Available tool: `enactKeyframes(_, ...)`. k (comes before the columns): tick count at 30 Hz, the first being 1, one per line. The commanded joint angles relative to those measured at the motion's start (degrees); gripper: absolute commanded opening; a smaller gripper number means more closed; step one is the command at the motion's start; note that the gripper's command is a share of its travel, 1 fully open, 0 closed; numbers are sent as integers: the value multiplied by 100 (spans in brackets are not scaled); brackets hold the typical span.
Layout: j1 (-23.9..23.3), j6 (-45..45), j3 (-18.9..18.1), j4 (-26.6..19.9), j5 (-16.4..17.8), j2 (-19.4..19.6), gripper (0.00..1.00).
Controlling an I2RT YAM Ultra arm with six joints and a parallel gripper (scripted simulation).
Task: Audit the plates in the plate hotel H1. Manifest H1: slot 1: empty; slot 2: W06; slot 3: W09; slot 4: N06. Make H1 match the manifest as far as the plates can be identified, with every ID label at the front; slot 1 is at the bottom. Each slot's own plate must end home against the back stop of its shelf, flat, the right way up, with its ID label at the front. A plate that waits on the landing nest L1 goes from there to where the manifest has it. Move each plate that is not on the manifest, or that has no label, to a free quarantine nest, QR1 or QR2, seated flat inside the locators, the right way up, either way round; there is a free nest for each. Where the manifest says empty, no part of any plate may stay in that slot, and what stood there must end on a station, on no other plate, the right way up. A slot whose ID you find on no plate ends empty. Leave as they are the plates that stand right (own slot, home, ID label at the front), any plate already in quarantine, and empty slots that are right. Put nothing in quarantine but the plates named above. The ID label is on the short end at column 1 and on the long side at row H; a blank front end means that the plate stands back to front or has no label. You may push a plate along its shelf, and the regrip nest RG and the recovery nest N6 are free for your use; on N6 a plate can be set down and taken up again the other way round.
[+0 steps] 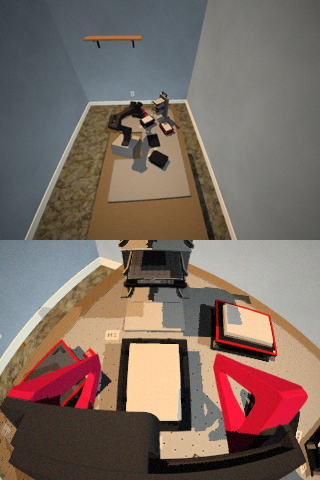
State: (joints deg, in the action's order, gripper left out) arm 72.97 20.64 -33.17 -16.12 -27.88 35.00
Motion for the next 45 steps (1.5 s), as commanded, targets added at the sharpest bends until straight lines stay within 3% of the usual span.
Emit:
enactKeyframes(1,70,43,163,406,-87,19,100)
enactKeyframes(19,116,62,1188,1898,-152,580,100)
enactKeyframes(23,114,54,974,1936,-158,372,100)
enactKeyframes(45,85,32,1087,1909,-131,511,100)
